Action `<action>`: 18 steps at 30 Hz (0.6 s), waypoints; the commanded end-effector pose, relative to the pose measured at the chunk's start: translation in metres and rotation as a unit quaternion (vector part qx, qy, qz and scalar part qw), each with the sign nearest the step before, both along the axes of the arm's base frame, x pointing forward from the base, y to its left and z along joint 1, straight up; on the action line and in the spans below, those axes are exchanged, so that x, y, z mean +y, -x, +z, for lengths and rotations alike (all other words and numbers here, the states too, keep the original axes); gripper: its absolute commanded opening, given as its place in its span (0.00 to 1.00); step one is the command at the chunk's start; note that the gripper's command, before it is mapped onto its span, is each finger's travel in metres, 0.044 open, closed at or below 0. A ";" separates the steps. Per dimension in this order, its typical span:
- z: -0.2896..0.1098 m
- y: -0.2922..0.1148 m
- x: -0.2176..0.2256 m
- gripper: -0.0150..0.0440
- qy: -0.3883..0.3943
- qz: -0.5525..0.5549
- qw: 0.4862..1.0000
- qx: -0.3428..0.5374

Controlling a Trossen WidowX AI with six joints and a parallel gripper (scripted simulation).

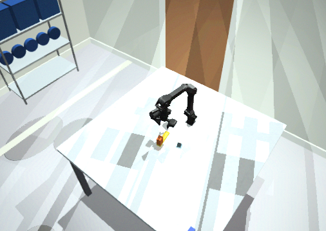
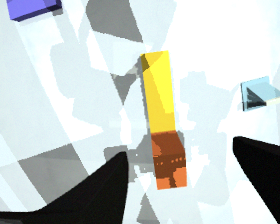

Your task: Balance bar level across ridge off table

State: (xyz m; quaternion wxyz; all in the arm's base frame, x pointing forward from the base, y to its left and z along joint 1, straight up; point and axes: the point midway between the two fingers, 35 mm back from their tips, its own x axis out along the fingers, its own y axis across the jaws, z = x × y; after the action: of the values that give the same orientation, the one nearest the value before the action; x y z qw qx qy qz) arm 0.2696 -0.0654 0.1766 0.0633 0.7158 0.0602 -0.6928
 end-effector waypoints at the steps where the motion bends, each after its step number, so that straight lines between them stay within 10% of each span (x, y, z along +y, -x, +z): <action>1: -0.006 0.000 -0.002 0.79 0.002 -0.006 1.000 0.003; 18: -0.103 -0.001 -0.002 0.79 0.002 -0.006 1.000 0.003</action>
State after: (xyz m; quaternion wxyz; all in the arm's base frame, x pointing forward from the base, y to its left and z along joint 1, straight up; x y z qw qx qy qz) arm 0.2718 -0.0670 0.0829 0.0598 0.7134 0.0574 -0.6959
